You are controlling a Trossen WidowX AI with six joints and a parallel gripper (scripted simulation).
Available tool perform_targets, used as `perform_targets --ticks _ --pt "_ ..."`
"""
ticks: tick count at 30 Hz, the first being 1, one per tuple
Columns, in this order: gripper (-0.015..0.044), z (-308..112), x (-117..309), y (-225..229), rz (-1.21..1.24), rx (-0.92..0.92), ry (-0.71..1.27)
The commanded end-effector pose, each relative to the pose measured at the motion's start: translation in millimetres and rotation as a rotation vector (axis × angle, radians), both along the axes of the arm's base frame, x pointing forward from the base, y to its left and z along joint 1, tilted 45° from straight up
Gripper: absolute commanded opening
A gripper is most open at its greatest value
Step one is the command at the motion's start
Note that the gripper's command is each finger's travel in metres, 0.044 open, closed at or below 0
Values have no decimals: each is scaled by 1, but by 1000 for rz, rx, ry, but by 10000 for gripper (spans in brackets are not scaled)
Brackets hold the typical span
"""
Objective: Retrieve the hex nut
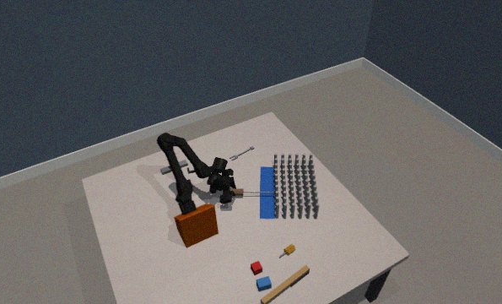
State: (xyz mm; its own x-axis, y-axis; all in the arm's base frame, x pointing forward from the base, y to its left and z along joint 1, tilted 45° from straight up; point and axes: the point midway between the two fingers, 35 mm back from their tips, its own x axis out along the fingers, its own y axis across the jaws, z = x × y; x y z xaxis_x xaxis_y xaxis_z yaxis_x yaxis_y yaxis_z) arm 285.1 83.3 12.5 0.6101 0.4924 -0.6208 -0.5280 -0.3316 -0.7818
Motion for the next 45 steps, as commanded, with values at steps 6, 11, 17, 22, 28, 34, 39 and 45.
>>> perform_targets --ticks 6,11,17,22,28,34,39,45 --pt "0 0 6 -3 0 -2 -10" --pt "0 0 8 -4 0 -2 -10" --pt "0 -1 11 -5 0 -2 -10" --pt "0 -2 13 -6 0 -3 -11" --pt "0 -3 15 -7 0 -3 -11" --pt "0 -4 18 -9 1 -3 -11" --pt "0 -5 20 -10 1 -3 -11" --pt "0 -6 23 -12 1 -3 -12"
